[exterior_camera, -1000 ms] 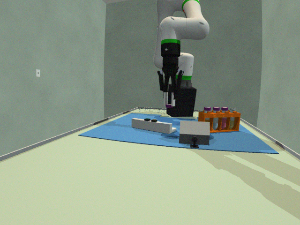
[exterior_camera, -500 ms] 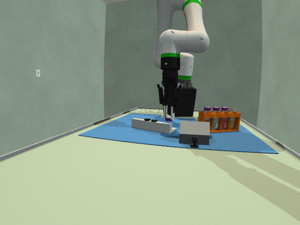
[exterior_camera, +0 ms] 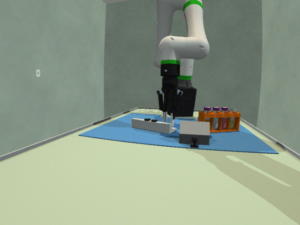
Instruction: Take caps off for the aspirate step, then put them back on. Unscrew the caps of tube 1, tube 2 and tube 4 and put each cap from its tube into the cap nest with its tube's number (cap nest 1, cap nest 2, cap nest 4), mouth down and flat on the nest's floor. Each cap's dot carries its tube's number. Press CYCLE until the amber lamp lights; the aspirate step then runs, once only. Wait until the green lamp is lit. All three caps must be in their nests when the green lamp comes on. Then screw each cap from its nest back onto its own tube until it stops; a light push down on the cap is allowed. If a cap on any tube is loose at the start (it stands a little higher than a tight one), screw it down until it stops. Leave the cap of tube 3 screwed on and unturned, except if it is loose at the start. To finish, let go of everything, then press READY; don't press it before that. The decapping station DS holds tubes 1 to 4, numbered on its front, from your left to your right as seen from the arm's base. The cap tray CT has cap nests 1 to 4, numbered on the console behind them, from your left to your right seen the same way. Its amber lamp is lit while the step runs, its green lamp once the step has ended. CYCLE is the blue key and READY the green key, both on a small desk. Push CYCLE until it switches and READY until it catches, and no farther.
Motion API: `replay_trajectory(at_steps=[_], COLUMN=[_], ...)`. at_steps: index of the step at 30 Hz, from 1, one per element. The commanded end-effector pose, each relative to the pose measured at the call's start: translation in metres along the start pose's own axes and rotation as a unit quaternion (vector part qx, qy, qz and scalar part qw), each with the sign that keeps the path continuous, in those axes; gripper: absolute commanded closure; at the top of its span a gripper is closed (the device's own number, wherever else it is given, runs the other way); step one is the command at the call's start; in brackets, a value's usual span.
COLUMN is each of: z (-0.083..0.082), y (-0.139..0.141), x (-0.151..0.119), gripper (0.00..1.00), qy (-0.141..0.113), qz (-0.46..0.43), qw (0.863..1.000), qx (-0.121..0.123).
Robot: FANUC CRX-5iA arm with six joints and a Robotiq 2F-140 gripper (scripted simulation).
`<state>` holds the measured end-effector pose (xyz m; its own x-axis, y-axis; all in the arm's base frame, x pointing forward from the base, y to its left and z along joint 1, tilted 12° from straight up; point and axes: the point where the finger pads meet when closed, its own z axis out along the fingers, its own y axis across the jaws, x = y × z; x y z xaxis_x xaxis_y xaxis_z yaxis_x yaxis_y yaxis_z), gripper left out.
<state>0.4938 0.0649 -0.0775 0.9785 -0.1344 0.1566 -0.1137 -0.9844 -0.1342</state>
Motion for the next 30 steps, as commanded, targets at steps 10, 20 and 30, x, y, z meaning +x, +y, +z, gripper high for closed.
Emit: replay_trajectory(at_steps=[10, 20, 30], z=[0.004, 0.008, 0.010], y=[0.000, 0.000, 0.000], x=[0.000, 0.000, 0.000], gripper=[1.00, 1.00, 0.71], qy=[0.000, 0.000, 0.000], qz=[0.000, 0.000, 0.000], qw=[1.000, 1.000, 1.000], qx=[0.000, 0.000, 0.000])
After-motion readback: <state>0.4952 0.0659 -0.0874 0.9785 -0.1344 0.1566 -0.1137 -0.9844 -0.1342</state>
